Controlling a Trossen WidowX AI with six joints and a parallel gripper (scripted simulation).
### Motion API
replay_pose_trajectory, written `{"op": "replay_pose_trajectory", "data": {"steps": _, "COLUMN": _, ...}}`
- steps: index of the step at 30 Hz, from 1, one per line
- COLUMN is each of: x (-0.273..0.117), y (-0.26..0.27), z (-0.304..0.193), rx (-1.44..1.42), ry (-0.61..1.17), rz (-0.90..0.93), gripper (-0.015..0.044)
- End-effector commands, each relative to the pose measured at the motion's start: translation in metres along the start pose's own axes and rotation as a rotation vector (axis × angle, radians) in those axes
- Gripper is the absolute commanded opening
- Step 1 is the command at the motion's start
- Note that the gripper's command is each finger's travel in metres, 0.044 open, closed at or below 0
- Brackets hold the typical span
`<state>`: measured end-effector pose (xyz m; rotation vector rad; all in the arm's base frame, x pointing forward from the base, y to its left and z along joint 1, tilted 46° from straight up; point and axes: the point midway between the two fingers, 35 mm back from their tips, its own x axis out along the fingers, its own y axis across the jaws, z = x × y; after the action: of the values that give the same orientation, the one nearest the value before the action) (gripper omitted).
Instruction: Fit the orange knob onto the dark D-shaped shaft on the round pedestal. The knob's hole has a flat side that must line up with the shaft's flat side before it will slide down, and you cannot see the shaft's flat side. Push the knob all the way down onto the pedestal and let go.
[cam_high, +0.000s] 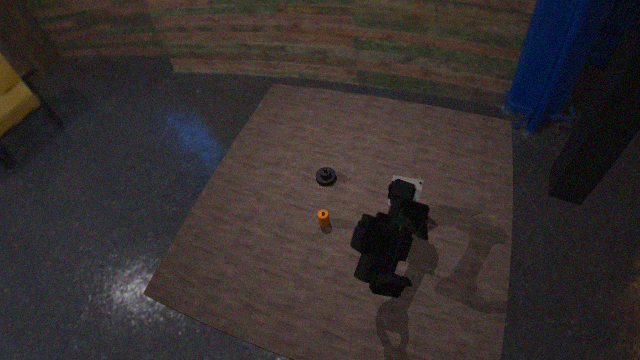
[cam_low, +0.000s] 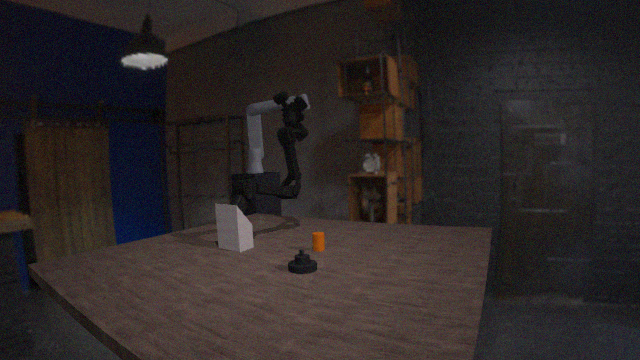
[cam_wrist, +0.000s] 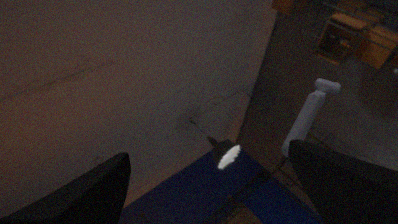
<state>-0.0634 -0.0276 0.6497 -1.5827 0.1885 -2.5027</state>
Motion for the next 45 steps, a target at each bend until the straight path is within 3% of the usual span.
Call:
{"op": "replay_pose_trajectory", "data": {"steps": 1, "x": 0.000, "y": 0.000, "z": 0.000, "rx": 0.000, "ry": 0.000, "rz": 0.000, "gripper": 0.0426}}
{"op": "replay_pose_trajectory", "data": {"steps": 5, "x": 0.001, "y": 0.023, "z": 0.005, "rx": 0.021, "ry": -0.031, "rz": 0.070, "gripper": 0.0440}}
{"op": "replay_pose_trajectory", "data": {"steps": 11, "x": -0.012, "y": 0.111, "z": 0.034, "rx": 0.117, "ry": -0.158, "rz": 0.356, "gripper": 0.0440}}
{"op": "replay_pose_trajectory", "data": {"steps": 19, "x": -0.067, "y": 0.208, "z": 0.085, "rx": 0.303, "ry": -0.319, "rz": 0.758, "gripper": 0.0440}}
{"op": "replay_pose_trajectory", "data": {"steps": 32, "x": -0.229, "y": 0.283, "z": 0.175, "rx": 0.616, "ry": -0.532, "rz": 1.459, "gripper": 0.0440}}
{"op": "replay_pose_trajectory", "data": {"steps": 45, "x": -0.425, "y": 0.249, "z": 0.217, "rx": 0.722, "ry": -0.689, "rz": 2.222, "gripper": 0.0440}}
